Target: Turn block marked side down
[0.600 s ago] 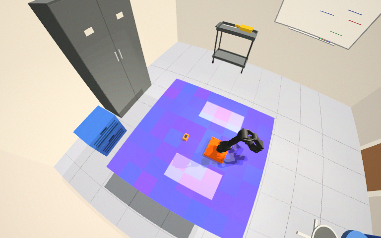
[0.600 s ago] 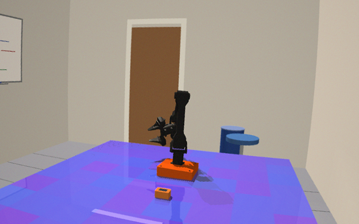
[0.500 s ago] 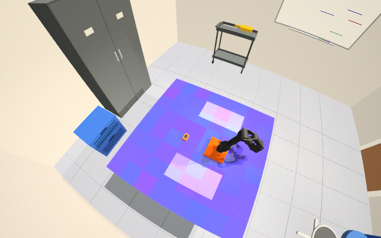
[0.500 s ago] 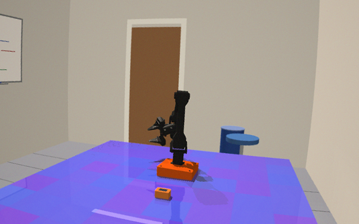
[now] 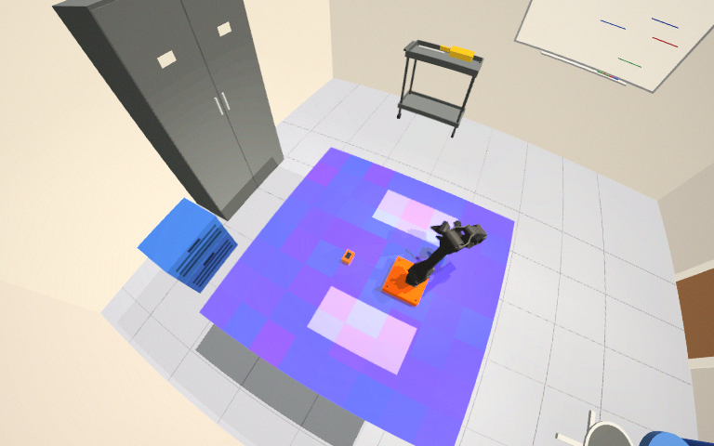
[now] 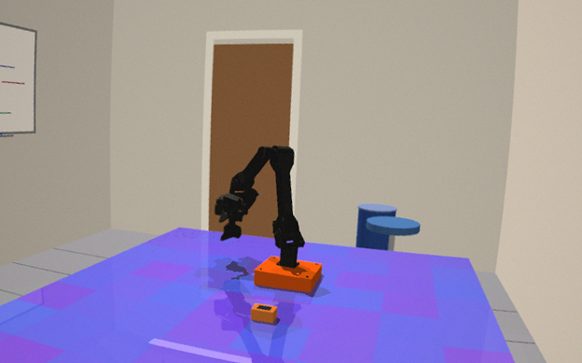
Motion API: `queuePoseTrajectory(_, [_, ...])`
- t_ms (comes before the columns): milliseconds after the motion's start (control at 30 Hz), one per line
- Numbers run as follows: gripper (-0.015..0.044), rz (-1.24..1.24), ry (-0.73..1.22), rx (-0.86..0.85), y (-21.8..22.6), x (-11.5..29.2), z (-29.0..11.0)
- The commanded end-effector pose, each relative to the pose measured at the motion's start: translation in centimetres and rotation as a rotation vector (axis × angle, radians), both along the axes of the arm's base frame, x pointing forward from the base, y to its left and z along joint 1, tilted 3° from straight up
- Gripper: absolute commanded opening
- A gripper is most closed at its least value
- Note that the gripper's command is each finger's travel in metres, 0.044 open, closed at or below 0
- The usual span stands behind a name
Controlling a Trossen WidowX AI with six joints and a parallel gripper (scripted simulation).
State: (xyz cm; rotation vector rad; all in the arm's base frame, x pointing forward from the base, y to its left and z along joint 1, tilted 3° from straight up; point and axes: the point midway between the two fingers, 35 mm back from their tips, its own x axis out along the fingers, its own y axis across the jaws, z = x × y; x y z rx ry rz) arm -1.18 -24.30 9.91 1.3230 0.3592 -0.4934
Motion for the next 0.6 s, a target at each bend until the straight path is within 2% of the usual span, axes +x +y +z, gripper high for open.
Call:
queuePoseTrajectory(0, [0.044,0.211,0.092,0.08,-0.2,4.4,-0.8])
queuePoseTrajectory(300, [0.044,0.556,0.301,0.136,1.4,12.0,-1.8])
queuePoseTrajectory(567, [0.044,0.85,0.506,0.066,4.6,19.4,-2.4])
